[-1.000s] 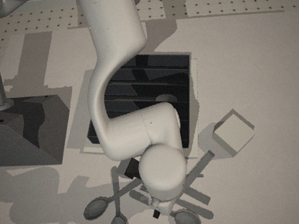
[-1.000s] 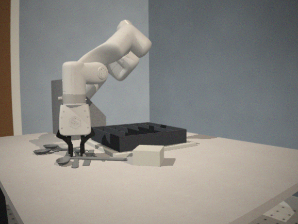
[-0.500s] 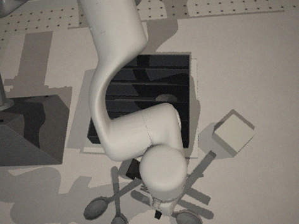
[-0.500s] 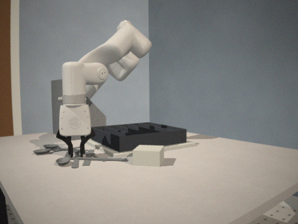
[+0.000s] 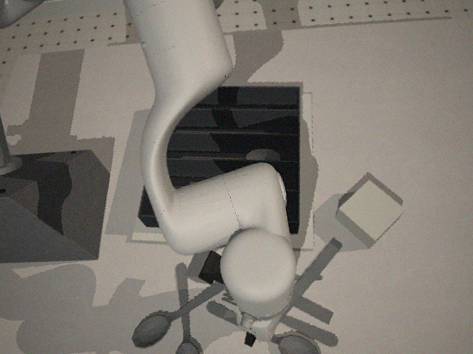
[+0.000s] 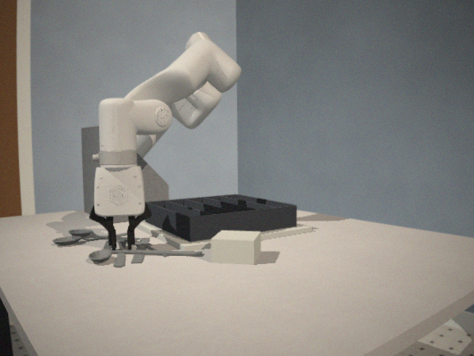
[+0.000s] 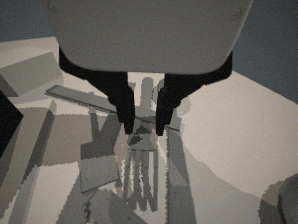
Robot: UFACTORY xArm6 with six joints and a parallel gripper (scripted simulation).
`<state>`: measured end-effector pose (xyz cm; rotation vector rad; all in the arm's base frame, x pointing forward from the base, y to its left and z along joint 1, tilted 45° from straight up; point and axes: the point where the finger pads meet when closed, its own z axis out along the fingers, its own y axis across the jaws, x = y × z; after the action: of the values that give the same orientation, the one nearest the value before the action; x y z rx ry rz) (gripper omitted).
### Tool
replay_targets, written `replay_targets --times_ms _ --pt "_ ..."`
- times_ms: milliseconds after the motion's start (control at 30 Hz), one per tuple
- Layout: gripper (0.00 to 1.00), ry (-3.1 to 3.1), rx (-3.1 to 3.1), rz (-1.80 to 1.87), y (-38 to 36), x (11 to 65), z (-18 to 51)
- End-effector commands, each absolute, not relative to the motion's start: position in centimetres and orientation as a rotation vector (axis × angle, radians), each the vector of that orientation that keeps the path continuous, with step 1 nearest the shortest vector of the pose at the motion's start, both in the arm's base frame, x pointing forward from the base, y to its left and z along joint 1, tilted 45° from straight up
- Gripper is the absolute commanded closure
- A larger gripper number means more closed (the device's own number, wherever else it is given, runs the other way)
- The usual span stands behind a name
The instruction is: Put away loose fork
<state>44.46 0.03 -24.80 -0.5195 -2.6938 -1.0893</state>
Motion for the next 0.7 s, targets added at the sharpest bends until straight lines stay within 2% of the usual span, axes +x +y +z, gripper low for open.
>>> replay_targets --times_ms 0,67,100,667 --pt "0.72 -2.685 -0.511 -1.088 0.51 44.10 -25.08" --pt "0.72 -2.685 -0.511 -1.088 0.51 44.10 -25.08" --pt "0.97 -2.685 -0.511 -1.088 0.51 44.10 -25.08" --pt "0.97 -2.685 -0.511 -1.088 0.51 44.10 -25.08"
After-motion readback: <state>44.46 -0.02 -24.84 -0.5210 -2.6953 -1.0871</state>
